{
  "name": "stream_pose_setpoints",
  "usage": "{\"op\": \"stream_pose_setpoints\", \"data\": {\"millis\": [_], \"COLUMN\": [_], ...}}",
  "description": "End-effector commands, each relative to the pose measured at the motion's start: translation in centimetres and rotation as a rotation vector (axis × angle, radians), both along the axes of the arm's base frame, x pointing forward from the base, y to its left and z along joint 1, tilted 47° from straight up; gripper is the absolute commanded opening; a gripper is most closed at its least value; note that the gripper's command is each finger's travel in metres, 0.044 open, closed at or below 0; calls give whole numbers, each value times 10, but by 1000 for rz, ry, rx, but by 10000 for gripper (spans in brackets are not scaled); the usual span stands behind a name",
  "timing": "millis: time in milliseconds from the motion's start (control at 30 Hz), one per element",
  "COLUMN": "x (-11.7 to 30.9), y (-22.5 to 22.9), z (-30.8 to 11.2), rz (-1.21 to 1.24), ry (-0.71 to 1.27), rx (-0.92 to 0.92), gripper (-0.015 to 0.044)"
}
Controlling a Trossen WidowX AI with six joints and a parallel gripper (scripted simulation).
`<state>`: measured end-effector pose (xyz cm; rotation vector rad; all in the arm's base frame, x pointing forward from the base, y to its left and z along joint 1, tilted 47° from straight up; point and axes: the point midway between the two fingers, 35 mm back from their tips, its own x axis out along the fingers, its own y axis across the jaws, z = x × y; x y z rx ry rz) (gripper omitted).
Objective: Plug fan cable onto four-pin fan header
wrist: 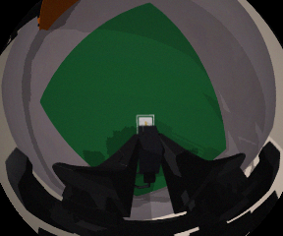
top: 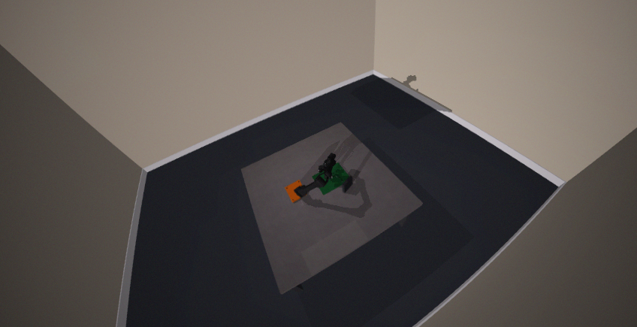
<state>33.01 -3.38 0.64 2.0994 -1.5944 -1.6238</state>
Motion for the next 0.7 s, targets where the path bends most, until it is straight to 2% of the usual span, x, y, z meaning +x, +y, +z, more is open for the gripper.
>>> {"op": "stream_pose_setpoints", "data": {"millis": [0,667], "x": [-1,-2], "y": [-2,-5], "z": [-1,-3], "rz": [6,4], "ry": [5,3], "rx": [-5,-5], "gripper": [0,0]}}
